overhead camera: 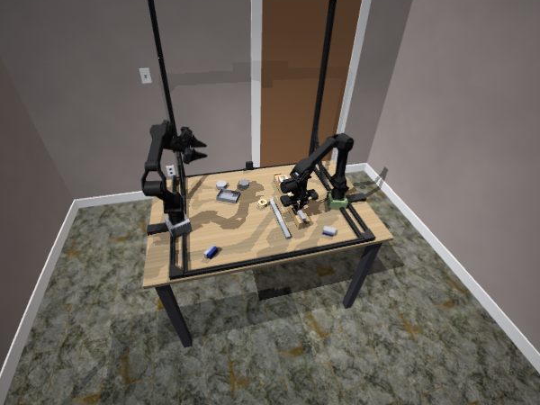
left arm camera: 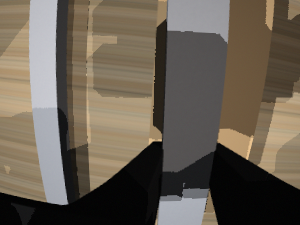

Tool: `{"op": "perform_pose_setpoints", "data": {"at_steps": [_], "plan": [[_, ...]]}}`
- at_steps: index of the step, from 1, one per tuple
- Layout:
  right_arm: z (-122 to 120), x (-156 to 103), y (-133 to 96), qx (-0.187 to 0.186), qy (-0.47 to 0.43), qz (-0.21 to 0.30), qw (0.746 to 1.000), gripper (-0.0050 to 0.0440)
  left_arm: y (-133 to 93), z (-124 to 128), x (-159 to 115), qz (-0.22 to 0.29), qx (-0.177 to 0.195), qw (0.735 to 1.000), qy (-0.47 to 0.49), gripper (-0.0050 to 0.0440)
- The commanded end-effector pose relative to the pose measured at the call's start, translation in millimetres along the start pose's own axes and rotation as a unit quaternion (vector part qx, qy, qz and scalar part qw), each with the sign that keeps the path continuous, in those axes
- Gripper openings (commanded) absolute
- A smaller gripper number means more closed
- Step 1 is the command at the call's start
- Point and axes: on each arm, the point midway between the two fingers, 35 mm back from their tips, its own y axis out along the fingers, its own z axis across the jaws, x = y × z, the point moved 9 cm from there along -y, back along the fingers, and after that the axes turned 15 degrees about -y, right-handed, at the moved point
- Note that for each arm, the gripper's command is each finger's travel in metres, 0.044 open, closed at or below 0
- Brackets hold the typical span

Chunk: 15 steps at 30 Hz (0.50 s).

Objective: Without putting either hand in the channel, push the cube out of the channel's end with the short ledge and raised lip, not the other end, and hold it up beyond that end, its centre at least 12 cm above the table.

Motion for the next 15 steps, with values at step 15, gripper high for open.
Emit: {"op": "perform_pose_setpoints", "data": {"at_steps": [15], "plan": [[0,0,0,-0.001,0.002,-0.002,1.000,0.0400,13,-16,1,0.001,0.007,1.000,0.019,0.0040]]}}
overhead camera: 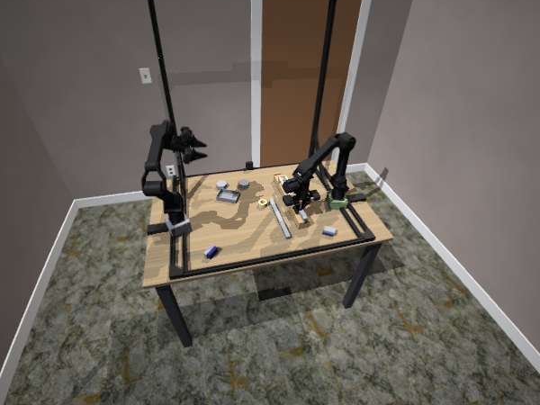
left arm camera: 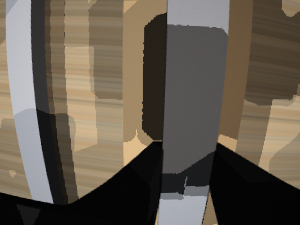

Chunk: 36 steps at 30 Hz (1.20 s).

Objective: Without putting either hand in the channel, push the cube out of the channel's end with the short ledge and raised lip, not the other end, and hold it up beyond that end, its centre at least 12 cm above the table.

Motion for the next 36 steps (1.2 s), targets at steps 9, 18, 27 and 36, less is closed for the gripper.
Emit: {"op": "perform_pose_setpoints", "data": {"at_steps": [9,18,27,36], "plan": [[0,0,0,-0.001,0.001,-0.001,1.000,0.0400,16,-1,0,0.001,0.002,1.000,0.002,0.0040],[0,0,0,-0.001,0.001,-0.001,1.000,0.0400,16,-2,6,0.001,0.002,1.000,0.002,0.0040],[0,0,0,-0.001,0.001,-0.001,1.000,0.0400,16,-5,16,0.001,0.002,1.000,0.002,0.0040],[0,0,0,-0.001,0.001,-0.001,1.000,0.0400,16,-9,29,0.001,0.002,1.000,0.002,0.0040]]}}
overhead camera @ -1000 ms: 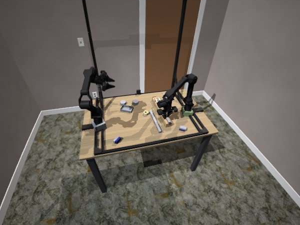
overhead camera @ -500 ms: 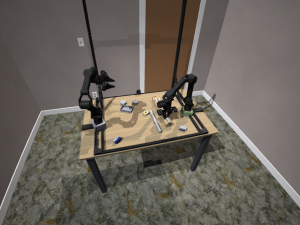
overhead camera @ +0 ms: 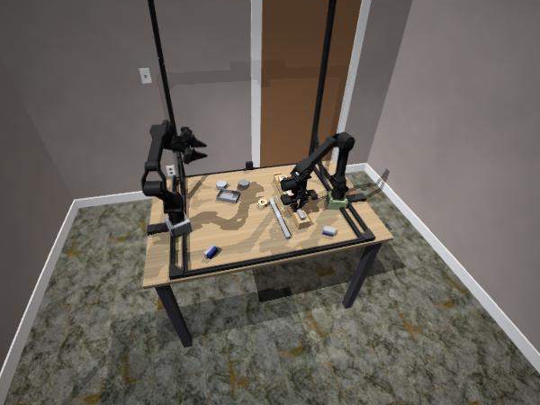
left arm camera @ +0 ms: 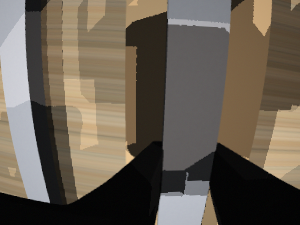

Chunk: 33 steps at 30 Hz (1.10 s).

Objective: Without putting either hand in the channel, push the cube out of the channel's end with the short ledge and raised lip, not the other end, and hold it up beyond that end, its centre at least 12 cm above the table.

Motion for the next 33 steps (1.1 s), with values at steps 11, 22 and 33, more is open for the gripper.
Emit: {"op": "perform_pose_setpoints", "data": {"at_steps": [11,22,33], "plan": [[0,0,0,0.000,0.001,-0.001,1.000,0.0400,2,-8,20,-0.005,-0.006,1.000,0.003,0.0040],[0,0,0,0.000,0.001,-0.001,1.000,0.0400,2,-12,34,-0.005,-0.006,1.000,0.003,0.0040],[0,0,0,0.000,0.001,-0.001,1.000,0.0400,0,-8,28,0.000,0.000,1.000,-0.001,0.0200]]}}
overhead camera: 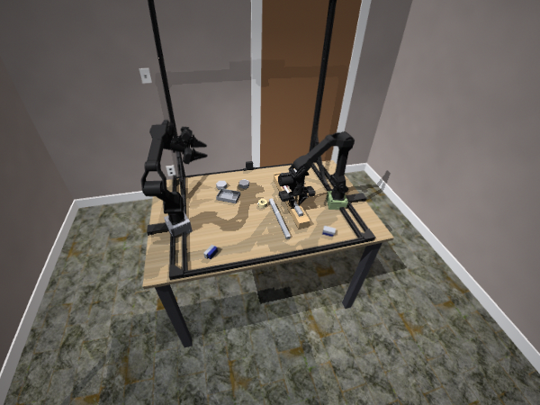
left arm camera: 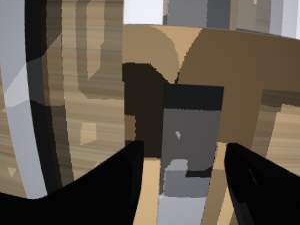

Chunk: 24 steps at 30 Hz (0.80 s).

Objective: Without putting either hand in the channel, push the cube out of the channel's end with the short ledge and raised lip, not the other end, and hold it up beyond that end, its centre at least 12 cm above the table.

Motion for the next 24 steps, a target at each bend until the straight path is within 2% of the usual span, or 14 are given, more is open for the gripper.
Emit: {"op": "perform_pose_setpoints", "data": {"at_steps": [1,18,22,24], "plan": [[0,0,0,0.000,0.001,-0.001,1.000,0.0400,0,0,0,0.000,0.001,1.000,0.000,0.0200],[0,0,0,0.000,0.001,-0.001,1.000,0.0400,0,0,0,0.000,0.001,1.000,0.000,0.0200],[0,0,0,0.000,0.001,-0.001,1.000,0.0400,-22,3,-1,-0.002,-0.001,1.000,0.000,0.0200],[0,0,0,0.000,0.001,-0.001,1.000,0.0400,-22,3,-1,-0.002,-0.001,1.000,0.000,0.0200]]}}
